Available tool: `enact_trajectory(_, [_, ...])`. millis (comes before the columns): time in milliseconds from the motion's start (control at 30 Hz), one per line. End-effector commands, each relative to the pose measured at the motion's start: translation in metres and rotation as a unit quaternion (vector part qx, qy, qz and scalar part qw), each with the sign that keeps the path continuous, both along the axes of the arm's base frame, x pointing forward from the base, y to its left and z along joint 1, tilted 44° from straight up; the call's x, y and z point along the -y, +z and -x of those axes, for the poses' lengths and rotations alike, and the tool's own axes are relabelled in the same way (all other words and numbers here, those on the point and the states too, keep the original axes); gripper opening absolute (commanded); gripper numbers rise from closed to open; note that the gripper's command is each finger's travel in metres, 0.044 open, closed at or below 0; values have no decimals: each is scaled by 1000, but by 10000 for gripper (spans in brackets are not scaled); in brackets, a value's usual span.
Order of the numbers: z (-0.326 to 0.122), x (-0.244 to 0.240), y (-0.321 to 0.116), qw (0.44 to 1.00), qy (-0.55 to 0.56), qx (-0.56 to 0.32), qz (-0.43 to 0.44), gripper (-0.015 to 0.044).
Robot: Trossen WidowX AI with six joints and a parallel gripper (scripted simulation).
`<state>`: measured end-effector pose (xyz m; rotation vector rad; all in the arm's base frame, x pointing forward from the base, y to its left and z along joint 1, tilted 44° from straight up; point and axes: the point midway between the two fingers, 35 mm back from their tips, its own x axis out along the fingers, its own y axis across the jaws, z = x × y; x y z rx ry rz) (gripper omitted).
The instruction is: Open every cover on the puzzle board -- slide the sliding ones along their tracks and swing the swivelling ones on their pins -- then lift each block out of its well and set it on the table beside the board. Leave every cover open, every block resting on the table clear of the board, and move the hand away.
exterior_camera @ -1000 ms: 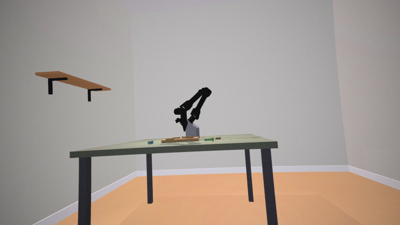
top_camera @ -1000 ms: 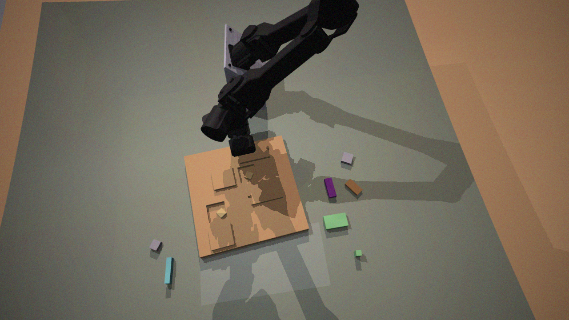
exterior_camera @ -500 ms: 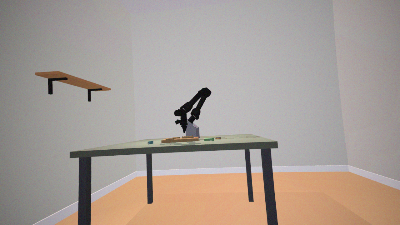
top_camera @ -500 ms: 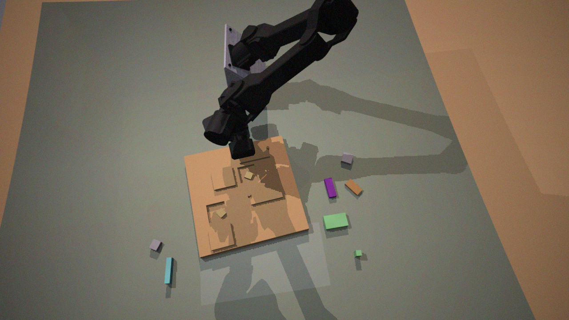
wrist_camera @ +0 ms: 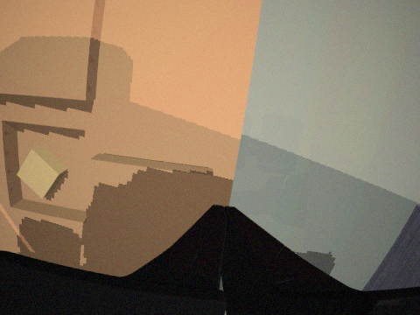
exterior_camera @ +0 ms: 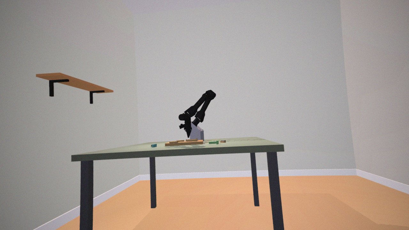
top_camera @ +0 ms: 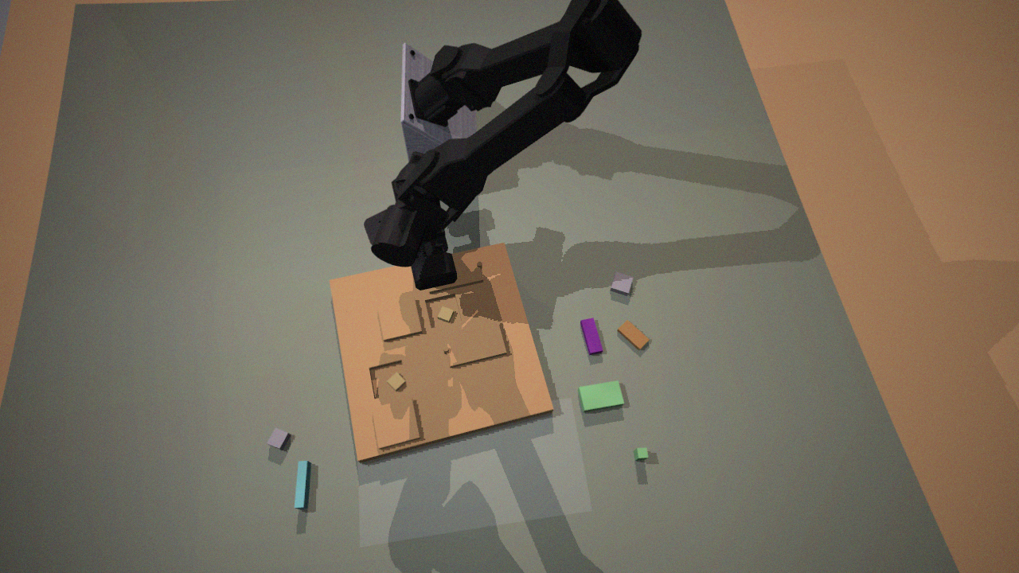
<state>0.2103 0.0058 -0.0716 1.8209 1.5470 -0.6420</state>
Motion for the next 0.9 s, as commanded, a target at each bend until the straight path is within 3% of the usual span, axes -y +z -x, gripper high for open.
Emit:
enact_trajectory(0, [1, -4, -3, 1000, -1, -2, -4, 0])
enact_trajectory(867, [-6, -16, -16, 1000, -1, -2, -6, 0])
